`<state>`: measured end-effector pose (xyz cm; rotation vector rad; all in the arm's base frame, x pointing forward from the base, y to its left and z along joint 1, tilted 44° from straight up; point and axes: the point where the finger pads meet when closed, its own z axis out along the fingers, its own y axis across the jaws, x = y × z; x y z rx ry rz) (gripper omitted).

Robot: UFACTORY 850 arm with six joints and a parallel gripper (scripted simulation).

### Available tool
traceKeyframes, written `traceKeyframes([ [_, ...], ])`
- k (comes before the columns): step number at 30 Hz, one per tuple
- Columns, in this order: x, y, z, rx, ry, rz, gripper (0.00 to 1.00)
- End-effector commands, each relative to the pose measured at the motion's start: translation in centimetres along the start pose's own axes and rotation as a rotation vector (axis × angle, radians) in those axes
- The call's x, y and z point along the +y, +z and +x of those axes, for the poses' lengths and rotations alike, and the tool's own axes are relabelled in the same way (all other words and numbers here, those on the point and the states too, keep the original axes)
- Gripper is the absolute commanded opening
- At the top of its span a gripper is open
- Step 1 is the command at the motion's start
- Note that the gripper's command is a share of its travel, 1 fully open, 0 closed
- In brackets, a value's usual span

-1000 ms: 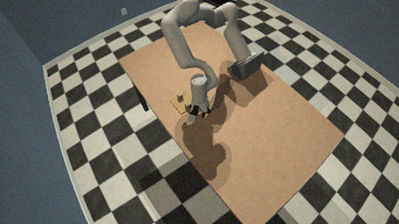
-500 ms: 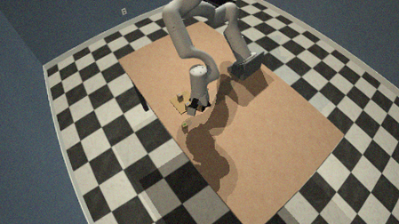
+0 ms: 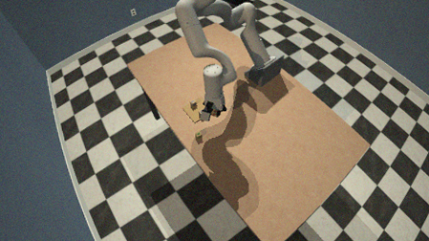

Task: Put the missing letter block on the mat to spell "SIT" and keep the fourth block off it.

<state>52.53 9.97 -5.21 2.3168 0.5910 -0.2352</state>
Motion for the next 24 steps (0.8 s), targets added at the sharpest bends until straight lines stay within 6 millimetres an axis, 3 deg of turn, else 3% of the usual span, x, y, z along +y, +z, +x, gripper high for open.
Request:
traceKeyframes([
  [1, 0.0, -0.1, 0.1, 0.002, 0.001, 0.000, 0.27],
  [7, 0.4, -0.2, 0.0, 0.002, 0.060, 0.000, 0.27],
  [24, 3.5, -0.4, -1.0, 0.002, 0.501, 0.002, 0.27],
])
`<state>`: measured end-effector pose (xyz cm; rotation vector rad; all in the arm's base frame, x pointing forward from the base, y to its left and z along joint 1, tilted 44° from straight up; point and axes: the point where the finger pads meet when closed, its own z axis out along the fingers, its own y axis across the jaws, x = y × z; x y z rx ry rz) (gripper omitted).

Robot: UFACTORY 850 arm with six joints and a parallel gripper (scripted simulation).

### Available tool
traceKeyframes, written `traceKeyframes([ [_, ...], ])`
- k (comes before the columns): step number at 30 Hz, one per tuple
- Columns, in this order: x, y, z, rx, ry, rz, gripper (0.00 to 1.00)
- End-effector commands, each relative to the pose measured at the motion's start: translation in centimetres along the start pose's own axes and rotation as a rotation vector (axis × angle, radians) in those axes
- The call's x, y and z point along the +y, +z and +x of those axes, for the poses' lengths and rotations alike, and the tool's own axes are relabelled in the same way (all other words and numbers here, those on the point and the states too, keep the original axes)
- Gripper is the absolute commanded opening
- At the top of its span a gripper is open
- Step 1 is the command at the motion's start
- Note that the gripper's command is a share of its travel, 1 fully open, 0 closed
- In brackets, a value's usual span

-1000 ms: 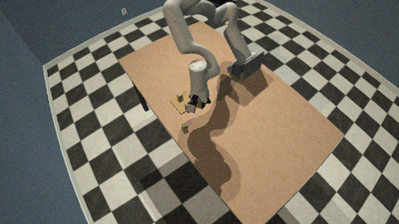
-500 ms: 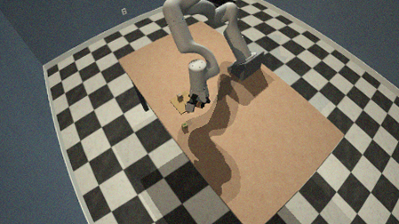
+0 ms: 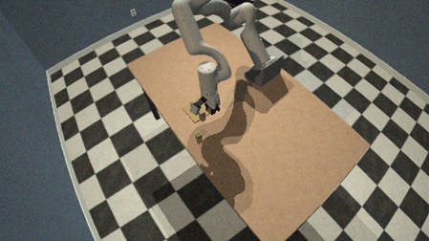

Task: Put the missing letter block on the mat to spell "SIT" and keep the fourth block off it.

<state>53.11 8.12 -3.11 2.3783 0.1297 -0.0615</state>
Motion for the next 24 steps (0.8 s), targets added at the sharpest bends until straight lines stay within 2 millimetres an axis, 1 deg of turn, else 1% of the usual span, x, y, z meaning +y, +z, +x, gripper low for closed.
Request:
traceKeyframes([
  [1, 1.0, -0.2, 0.1, 0.010, 0.139, 0.000, 0.27],
  [9, 2.4, -0.2, 0.2, 0.010, 0.344, 0.001, 0.27],
  [11, 2.4, -0.2, 0.2, 0.010, 0.344, 0.001, 0.27],
  [12, 3.0, -0.3, 0.2, 0.010, 0.417, 0.002, 0.27],
  [24, 5.1, -0.3, 0.1, 0.010, 0.711, 0.003, 0.27],
])
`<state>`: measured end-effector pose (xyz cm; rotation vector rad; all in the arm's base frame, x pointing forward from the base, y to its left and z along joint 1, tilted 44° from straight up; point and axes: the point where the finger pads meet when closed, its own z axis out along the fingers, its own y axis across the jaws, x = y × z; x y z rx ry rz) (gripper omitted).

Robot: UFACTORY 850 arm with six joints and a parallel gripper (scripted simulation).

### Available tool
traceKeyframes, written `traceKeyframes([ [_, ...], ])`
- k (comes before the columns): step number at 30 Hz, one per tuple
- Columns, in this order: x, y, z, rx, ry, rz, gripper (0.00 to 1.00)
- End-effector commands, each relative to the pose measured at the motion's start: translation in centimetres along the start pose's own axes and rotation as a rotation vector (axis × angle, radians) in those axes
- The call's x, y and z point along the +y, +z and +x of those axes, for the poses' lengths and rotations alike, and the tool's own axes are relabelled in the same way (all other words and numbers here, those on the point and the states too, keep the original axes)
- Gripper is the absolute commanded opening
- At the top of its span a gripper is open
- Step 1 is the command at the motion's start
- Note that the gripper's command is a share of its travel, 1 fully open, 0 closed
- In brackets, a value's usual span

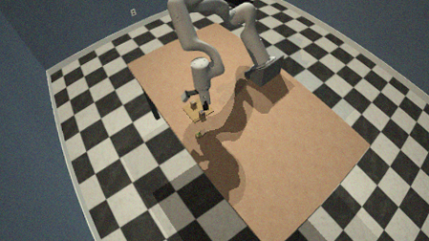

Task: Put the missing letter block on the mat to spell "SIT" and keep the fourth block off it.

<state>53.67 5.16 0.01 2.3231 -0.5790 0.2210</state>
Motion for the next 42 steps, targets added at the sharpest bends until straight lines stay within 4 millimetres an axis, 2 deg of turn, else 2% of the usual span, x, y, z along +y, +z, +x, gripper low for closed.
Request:
traceKeyframes([
  [1, 0.8, -0.1, 0.6, 0.009, 0.139, 0.005, 0.27],
  [4, 0.9, -0.1, 0.7, 0.009, 0.165, 0.005, 0.27],
  [5, 1.4, -0.1, 0.9, 0.009, 0.238, 0.005, 0.27],
  [19, 3.6, -0.2, 2.2, 0.009, 0.583, 0.006, 0.27],
  [21, 3.6, -0.2, 2.2, 0.009, 0.583, 0.006, 0.27],
  [22, 4.0, -0.2, 2.4, 0.009, 0.658, 0.007, 0.27],
  [42, 7.0, -0.2, 3.9, 0.009, 1.119, 0.008, 0.27],
])
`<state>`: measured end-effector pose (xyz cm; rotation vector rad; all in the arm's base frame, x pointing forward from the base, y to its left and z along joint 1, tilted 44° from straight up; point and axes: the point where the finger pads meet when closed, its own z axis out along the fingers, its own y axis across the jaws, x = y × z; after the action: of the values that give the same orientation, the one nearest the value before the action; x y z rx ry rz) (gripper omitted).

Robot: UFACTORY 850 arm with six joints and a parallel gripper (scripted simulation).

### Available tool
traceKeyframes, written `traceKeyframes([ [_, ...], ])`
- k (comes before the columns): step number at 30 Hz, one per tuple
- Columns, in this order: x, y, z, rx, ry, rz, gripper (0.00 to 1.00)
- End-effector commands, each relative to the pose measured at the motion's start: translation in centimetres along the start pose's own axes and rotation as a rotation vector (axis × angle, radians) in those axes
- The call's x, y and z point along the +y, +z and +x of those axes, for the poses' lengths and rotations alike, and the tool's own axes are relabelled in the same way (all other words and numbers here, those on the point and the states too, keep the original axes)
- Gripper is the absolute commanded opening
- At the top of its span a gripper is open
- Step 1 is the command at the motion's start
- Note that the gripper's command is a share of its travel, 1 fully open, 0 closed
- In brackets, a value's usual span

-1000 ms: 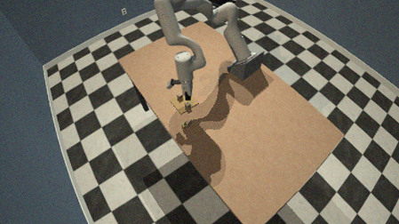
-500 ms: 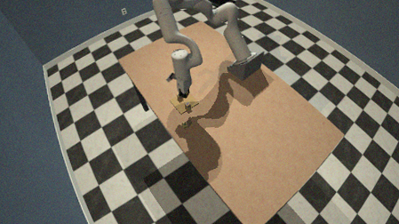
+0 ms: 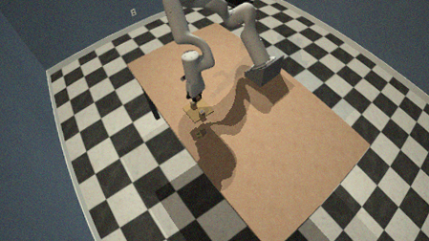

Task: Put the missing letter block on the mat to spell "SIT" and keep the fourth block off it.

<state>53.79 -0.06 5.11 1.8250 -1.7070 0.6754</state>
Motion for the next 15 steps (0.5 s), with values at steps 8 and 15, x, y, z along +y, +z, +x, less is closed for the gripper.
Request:
traceKeyframes([
  [8, 0.07, -0.08, 1.06, 0.002, 0.154, 0.009, 0.27],
  [15, 0.07, -0.08, 1.06, 0.002, 0.154, 0.009, 0.27],
])
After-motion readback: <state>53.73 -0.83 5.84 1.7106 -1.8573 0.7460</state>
